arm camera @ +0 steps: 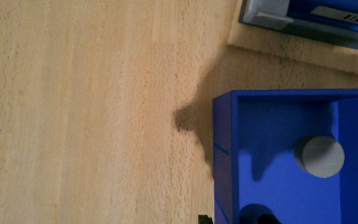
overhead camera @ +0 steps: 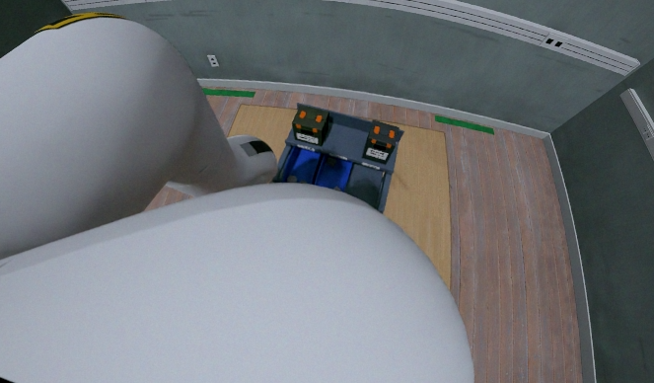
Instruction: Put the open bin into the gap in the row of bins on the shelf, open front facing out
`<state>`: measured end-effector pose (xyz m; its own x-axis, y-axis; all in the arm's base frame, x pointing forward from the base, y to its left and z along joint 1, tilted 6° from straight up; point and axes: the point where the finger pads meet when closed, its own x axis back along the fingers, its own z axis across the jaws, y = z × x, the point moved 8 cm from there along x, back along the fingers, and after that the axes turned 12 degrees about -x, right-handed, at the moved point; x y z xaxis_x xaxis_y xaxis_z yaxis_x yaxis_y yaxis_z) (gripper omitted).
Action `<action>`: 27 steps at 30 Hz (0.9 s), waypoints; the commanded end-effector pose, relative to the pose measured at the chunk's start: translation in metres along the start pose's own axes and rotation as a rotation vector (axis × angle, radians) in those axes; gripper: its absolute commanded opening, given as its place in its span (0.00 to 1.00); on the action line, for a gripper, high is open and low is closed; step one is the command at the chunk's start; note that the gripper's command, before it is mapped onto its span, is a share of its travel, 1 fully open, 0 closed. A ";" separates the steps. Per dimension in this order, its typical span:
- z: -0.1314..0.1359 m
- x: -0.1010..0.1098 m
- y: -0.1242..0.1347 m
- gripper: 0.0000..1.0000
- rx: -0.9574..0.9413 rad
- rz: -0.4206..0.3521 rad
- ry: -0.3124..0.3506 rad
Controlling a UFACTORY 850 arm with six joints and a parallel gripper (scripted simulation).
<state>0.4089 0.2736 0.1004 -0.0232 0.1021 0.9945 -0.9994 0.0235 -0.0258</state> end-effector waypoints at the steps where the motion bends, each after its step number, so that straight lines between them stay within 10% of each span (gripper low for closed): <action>1: 0.000 0.000 -0.001 0.29 0.000 0.002 -0.001; 27: 0.000 -0.024 -0.001 0.29 0.000 0.002 -0.001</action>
<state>0.4092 0.2715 0.0811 -0.0223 0.1020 0.9945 -0.9994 0.0234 -0.0248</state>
